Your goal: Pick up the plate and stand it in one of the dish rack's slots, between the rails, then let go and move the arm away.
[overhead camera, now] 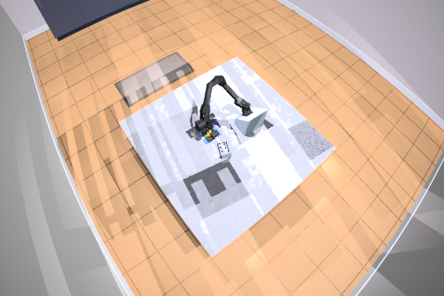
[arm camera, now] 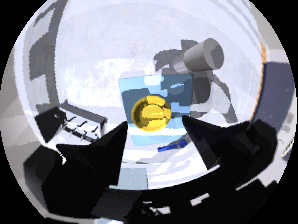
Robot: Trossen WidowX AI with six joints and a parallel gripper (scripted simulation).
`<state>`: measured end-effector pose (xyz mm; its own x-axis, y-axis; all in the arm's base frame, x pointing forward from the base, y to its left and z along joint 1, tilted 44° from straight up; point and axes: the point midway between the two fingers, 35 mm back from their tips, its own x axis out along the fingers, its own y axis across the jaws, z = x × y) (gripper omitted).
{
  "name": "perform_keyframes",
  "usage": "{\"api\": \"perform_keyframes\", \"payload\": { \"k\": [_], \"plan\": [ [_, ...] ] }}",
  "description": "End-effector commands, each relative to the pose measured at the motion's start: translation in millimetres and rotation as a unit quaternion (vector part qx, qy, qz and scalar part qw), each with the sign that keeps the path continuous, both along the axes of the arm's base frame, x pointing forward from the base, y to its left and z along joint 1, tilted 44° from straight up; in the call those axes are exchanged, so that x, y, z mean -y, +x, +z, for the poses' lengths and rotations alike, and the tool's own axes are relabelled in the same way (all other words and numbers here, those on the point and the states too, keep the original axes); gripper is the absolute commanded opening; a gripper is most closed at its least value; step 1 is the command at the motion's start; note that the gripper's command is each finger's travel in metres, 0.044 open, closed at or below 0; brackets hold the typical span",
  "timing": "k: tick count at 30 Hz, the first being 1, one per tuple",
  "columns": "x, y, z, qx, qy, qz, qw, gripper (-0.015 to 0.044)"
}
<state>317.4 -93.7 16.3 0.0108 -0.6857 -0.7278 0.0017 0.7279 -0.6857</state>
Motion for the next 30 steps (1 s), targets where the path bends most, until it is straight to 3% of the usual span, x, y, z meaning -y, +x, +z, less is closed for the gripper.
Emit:
{"api": "perform_keyframes", "payload": {
  "k": [1, 17, 30],
  "plan": [
    [5.5, -1.5, -9.0, -0.008, -0.003, 0.002, 1.0, 0.04],
    [20.6, -2.8, -26.4, -0.008, -0.004, 0.002, 1.0, 0.04],
    [20.6, -2.8, -26.4, -0.008, -0.004, 0.002, 1.0, 0.0345]
  ]
}}
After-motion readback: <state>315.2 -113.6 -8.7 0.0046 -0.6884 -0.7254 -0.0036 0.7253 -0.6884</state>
